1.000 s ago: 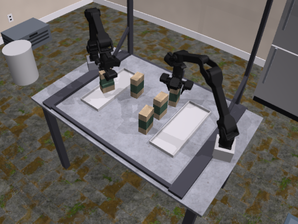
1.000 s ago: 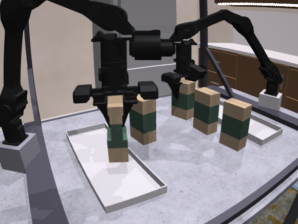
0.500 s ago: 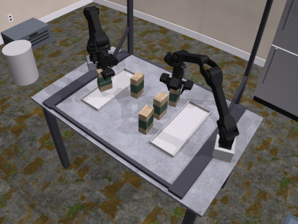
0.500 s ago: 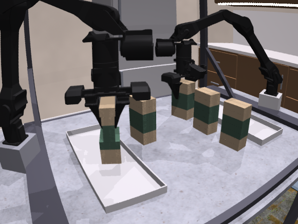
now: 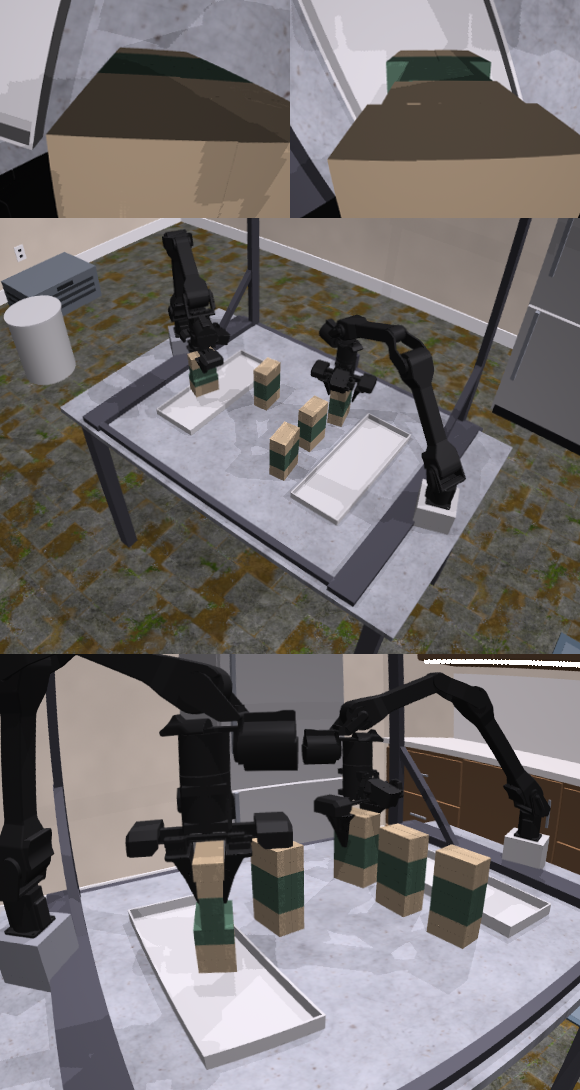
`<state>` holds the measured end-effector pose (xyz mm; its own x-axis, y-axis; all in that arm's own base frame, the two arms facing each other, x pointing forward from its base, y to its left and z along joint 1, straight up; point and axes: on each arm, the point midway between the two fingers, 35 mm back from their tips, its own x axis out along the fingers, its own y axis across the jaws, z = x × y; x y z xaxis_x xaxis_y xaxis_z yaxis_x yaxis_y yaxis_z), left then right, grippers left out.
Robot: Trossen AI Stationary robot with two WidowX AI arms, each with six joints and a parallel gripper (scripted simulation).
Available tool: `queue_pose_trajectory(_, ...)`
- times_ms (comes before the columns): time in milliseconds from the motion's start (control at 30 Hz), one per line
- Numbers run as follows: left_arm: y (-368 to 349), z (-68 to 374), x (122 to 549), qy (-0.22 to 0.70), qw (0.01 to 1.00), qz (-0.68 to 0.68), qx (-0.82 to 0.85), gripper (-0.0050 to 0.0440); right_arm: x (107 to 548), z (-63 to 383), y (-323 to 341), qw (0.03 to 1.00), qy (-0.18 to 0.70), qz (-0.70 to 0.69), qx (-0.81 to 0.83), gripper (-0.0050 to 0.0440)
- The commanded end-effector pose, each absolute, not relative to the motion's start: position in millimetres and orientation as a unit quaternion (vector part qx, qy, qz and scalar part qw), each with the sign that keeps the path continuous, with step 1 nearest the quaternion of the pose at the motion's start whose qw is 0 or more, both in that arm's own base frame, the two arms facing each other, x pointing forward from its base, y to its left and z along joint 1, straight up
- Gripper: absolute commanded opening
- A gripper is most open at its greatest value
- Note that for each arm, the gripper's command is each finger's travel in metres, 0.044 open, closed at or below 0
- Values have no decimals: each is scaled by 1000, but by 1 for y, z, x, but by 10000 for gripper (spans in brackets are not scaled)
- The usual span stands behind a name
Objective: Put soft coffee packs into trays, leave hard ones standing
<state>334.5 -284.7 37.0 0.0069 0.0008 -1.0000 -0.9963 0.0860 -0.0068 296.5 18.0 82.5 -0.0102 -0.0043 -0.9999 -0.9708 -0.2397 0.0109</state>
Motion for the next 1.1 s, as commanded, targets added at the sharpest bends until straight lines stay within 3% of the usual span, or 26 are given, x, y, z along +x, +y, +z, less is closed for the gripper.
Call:
queue_pose_trajectory(0, -288, 46, 336, 518, 521, 469, -490, 354, 299, 88, 19, 440, 430, 552, -563, 108)
queue_pose_trajectory(733, -288, 46, 336, 518, 521, 469, -490, 354, 300, 62, 19, 440, 430, 552, -563, 108)
queue_pose_trajectory(1067, -286, 121, 335, 518, 521, 468, -490, 354, 300, 50, 19, 440, 430, 552, -563, 108)
